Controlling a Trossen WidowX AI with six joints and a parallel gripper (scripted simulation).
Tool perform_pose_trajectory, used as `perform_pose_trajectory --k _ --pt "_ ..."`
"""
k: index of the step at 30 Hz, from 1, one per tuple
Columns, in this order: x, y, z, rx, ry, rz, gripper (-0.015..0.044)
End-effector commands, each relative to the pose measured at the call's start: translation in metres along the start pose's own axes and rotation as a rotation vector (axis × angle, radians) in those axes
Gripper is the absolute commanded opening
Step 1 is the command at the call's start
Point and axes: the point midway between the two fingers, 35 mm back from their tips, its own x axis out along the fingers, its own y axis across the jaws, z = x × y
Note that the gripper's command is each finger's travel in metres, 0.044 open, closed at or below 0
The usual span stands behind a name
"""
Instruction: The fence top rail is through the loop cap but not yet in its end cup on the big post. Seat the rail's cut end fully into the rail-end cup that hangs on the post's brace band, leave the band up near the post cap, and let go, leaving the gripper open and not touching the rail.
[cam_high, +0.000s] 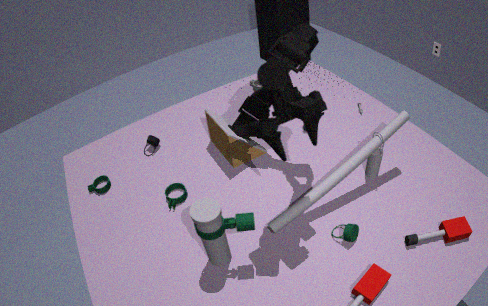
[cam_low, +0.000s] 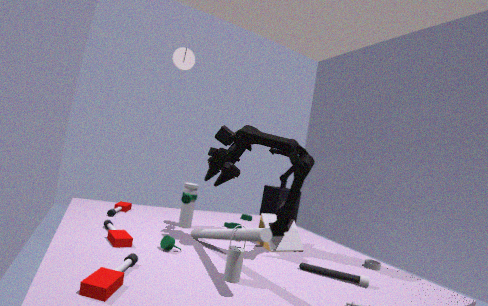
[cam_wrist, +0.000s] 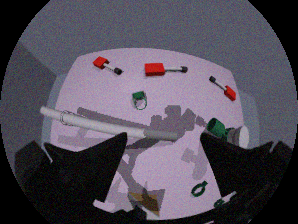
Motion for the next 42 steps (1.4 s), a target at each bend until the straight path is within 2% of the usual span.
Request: perform_pose_trajectory --k 1,11,24,31,42 --pt "0.008 -0.029 -0.001 -0.195 0.023 -0.034 0.0440" --pt "0.034 -0.140 -0.009 -1.077 0.161 -0.140 0.0440" --pt "0.034 -0.142 -0.010 -1.092 0.165 -0.141 0.0440" --pt "0.065 -0.140 -0.027 -1.092 0.164 -0.140 0.0440" --pt "0.075 -0.141 -0.028 -1.092 0.163 -0.141 0.0440"
